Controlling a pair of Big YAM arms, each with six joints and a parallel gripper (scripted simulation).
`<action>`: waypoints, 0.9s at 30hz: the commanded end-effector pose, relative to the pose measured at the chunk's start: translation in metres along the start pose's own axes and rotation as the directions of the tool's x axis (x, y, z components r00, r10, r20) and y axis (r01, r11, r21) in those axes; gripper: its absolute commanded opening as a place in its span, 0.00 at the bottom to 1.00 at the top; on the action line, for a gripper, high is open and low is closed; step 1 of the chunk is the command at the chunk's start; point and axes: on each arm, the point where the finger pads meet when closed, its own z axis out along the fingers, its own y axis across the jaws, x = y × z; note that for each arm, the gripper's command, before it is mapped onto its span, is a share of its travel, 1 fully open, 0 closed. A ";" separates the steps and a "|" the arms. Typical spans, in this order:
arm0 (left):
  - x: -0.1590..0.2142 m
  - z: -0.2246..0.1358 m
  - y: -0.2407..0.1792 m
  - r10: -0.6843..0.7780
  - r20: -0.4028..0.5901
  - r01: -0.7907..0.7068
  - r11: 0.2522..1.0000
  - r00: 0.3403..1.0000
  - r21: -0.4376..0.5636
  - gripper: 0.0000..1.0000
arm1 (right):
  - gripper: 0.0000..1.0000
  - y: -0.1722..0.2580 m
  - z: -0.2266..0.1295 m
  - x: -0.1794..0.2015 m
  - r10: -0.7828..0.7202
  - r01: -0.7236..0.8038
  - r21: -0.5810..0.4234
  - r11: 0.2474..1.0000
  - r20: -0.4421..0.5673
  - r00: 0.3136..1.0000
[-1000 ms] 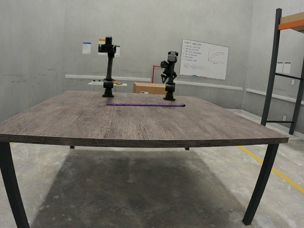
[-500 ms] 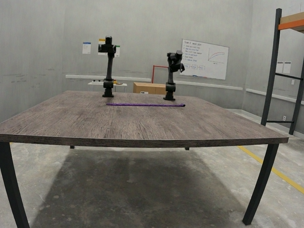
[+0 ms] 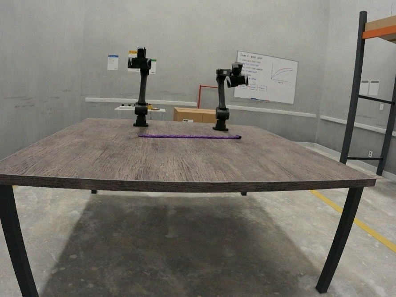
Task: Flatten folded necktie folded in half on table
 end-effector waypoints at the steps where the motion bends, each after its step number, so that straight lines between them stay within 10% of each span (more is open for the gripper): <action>1: -0.041 -0.013 0.024 -0.089 0.122 0.098 0.993 0.989 -0.066 0.98 | 1.00 0.007 -0.001 -0.032 0.011 -0.010 -0.011 1.000 0.063 0.998; 27: -0.091 -0.023 0.084 -0.233 0.339 0.312 0.929 0.911 -0.198 1.00 | 1.00 0.007 -0.001 -0.032 0.011 -0.010 -0.011 1.000 0.063 0.998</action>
